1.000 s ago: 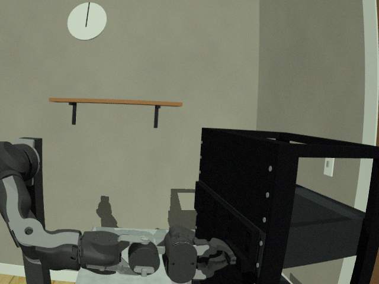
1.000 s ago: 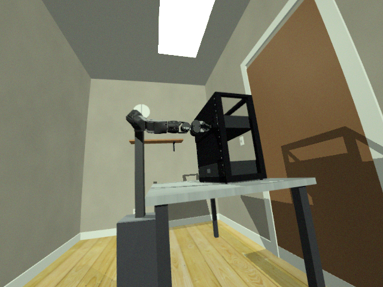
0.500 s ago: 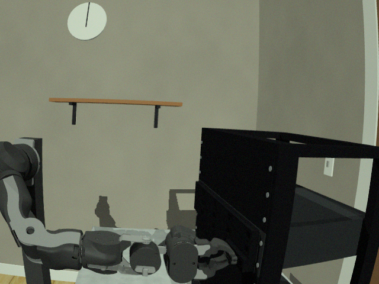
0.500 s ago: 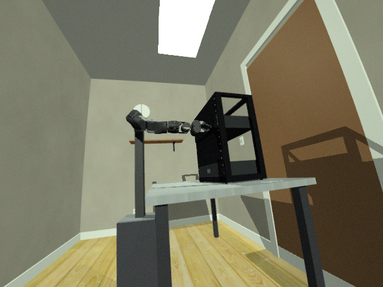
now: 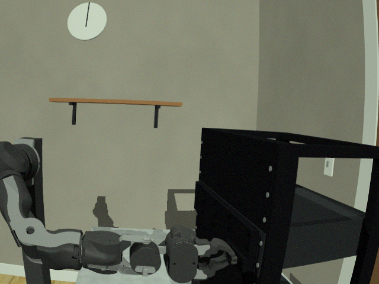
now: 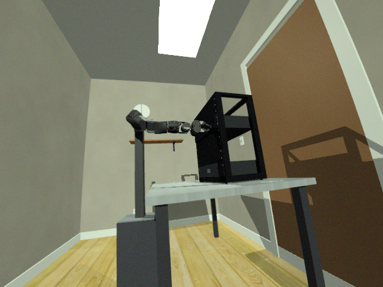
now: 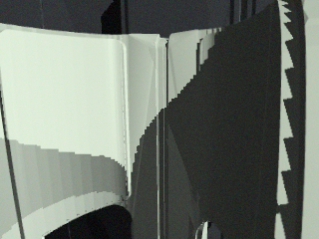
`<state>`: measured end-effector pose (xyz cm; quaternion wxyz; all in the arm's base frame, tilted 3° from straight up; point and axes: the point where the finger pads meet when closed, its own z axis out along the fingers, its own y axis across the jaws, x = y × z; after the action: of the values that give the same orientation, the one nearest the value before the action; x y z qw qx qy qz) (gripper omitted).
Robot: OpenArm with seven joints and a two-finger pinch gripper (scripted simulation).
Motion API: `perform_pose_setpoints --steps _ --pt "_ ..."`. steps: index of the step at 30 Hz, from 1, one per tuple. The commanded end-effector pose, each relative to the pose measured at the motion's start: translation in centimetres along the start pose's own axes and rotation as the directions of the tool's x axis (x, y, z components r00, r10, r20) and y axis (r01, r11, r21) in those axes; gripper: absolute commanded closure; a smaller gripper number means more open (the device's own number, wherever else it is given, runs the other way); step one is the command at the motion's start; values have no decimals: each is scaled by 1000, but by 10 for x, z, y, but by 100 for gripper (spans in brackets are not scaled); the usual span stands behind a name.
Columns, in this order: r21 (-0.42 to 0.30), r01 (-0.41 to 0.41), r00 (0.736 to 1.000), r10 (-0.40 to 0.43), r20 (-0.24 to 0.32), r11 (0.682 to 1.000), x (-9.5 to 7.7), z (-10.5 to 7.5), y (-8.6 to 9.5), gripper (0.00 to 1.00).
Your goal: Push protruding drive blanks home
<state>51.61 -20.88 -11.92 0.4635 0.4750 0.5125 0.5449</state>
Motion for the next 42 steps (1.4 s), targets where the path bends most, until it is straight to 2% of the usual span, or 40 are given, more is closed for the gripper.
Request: perform_pose_setpoints --steps 1,42 --pt "3 -1 999 1 -36 1000 12 3 0 100" --pt "4 -1 999 1 -36 1000 15 9 0 100"
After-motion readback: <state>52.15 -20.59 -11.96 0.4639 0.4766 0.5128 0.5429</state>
